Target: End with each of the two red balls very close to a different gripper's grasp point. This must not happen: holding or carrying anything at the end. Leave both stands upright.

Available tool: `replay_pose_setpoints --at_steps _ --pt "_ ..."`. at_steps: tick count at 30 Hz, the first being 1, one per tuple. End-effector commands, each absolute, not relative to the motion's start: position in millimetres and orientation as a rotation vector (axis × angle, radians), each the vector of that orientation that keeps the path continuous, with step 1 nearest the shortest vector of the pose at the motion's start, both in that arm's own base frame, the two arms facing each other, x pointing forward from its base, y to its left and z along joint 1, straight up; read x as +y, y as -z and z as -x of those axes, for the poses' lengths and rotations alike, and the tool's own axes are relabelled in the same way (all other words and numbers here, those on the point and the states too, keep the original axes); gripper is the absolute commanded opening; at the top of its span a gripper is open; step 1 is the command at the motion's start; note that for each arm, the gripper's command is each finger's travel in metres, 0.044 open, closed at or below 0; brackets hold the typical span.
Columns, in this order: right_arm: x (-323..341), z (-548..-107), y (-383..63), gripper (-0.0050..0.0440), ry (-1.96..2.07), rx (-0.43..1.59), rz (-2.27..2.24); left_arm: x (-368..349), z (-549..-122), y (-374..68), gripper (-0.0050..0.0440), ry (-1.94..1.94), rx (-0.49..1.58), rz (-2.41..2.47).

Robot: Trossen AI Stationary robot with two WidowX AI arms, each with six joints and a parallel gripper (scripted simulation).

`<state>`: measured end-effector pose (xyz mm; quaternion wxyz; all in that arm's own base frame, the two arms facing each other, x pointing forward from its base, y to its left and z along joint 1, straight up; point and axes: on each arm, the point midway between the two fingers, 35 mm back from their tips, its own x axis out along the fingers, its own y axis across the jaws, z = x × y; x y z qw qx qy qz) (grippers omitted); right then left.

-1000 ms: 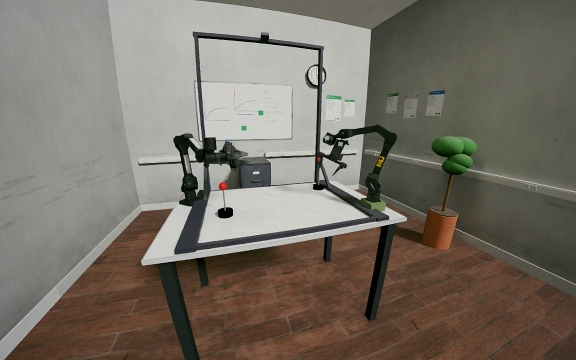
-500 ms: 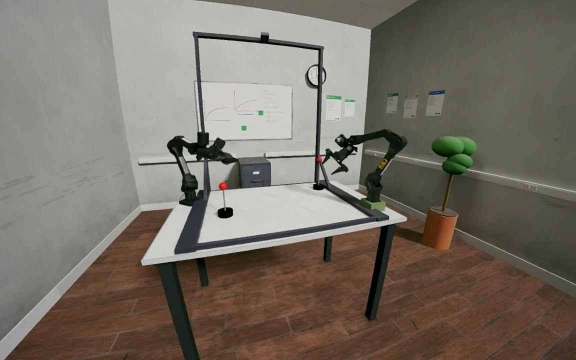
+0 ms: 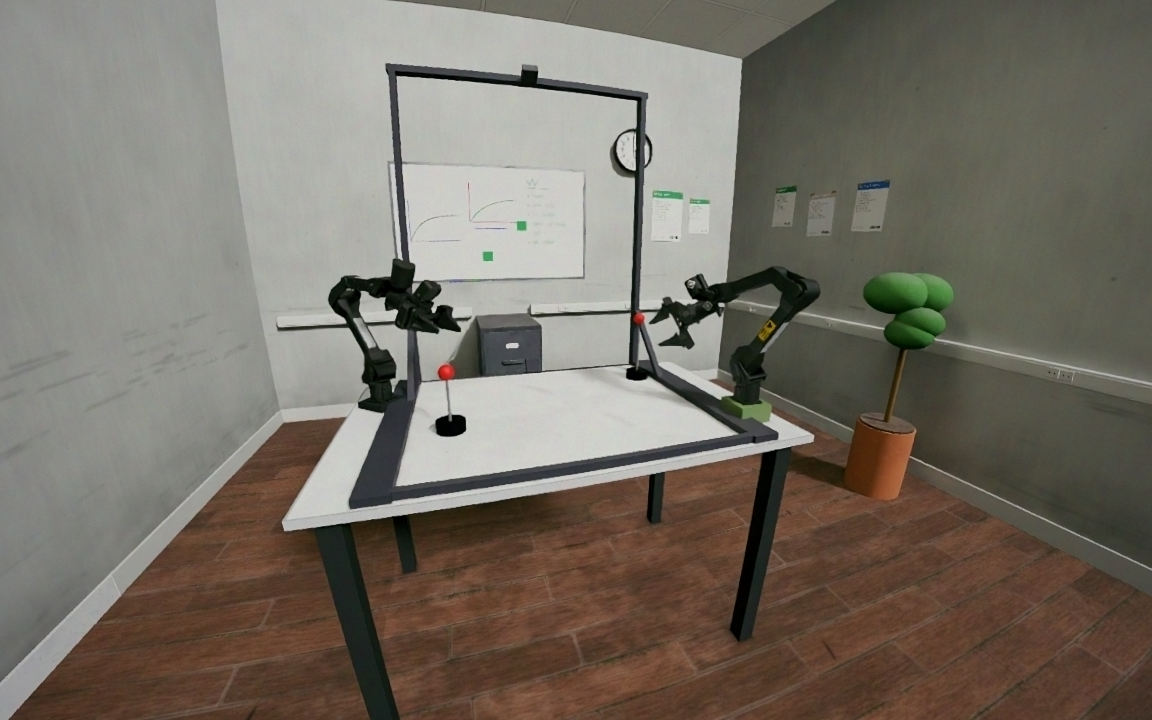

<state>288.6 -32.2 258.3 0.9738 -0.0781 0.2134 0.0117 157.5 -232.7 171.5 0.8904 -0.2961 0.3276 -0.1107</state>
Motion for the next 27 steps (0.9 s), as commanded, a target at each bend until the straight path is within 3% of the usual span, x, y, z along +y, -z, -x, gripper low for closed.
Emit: replay_pose_setpoints --at_steps 1,11,27 --pt "-35.6 -271.7 -265.5 0.0440 0.050 0.504 0.084 -239.5 -151.4 -174.9 0.0440 0.348 0.611 0.573" --pt "-44.1 -240.2 -235.6 0.0440 0.168 0.751 -0.060 -251.3 -133.6 -146.5 0.0440 0.584 0.516 0.278" --pt "-44.4 -234.9 -236.9 0.0440 0.180 0.758 -0.073 -278.4 -121.2 -132.1 0.0440 0.884 0.367 0.060"
